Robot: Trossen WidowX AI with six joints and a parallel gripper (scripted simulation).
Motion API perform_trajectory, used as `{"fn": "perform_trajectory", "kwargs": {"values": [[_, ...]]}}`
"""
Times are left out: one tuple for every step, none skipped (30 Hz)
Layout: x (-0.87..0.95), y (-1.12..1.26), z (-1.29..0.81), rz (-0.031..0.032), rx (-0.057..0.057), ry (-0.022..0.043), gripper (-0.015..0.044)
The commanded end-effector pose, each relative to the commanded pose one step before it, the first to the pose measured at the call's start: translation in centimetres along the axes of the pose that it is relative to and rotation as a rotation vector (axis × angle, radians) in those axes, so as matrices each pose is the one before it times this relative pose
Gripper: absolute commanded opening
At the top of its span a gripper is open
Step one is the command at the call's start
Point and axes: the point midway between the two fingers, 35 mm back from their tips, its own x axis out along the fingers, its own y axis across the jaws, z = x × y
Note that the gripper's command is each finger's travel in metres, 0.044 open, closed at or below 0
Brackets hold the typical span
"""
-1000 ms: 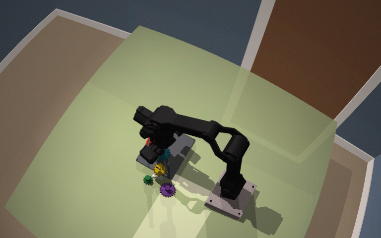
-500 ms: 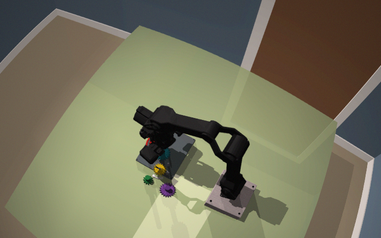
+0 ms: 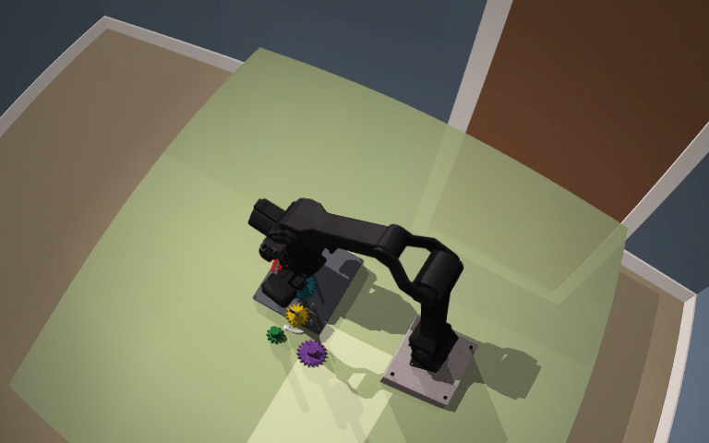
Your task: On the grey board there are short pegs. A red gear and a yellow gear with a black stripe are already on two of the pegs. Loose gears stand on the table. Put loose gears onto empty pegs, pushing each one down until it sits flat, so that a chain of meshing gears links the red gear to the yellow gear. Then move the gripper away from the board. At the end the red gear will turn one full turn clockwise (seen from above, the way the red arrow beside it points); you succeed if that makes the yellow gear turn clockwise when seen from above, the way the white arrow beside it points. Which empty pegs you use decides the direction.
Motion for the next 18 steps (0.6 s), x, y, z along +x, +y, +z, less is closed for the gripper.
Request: {"fn": "perform_trajectory", "kwargs": {"values": [[0.671, -0.063, -0.062, -0.00425, -0.0524, 0.00089, 0.0], [0.154, -0.01, -0.005, 0.0, -0.008, 0.00001, 0.0], [0.154, -0.011, -0.002, -0.00001, -0.0061, 0.00001, 0.0], [0.153, -0.011, 0.001, -0.00001, -0.004, 0.00001, 0.0], [0.152, -0.011, 0.004, -0.00001, -0.0019, 0.0, 0.0], [0.15, -0.009, 0.006, 0.0, 0.0002, 0.0, 0.0], [0.145, -0.007, 0.008, 0.0, 0.0022, 0.0, 0.0], [0.14, -0.004, 0.009, 0.0, 0.0041, 0.0, 0.0], [0.137, -0.001, 0.01, 0.0, 0.0058, 0.0, 0.0], [0.138, 0.001, 0.01, 0.00001, 0.0075, 0.0, 0.0], [0.142, 0.004, 0.009, 0.00001, 0.0093, 0.0, 0.0], [0.147, 0.007, 0.008, 0.00001, 0.0112, 0.0, 0.0], [0.152, 0.009, 0.006, 0.00001, 0.0129, 0.0, 0.0], [0.154, 0.01, 0.003, 0.00001, 0.0144, 0.0, 0.0], [0.156, 0.011, 0.0, 0.00002, 0.0155, 0.00001, 0.0], [0.156, 0.011, -0.004, 0.00001, 0.0163, 0.00001, 0.0], [0.156, 0.009, -0.007, 0.00001, 0.0169, 0.00001, 0.0], [0.156, 0.007, -0.009, 0.00001, 0.0171, 0.00002, 0.0]]}}
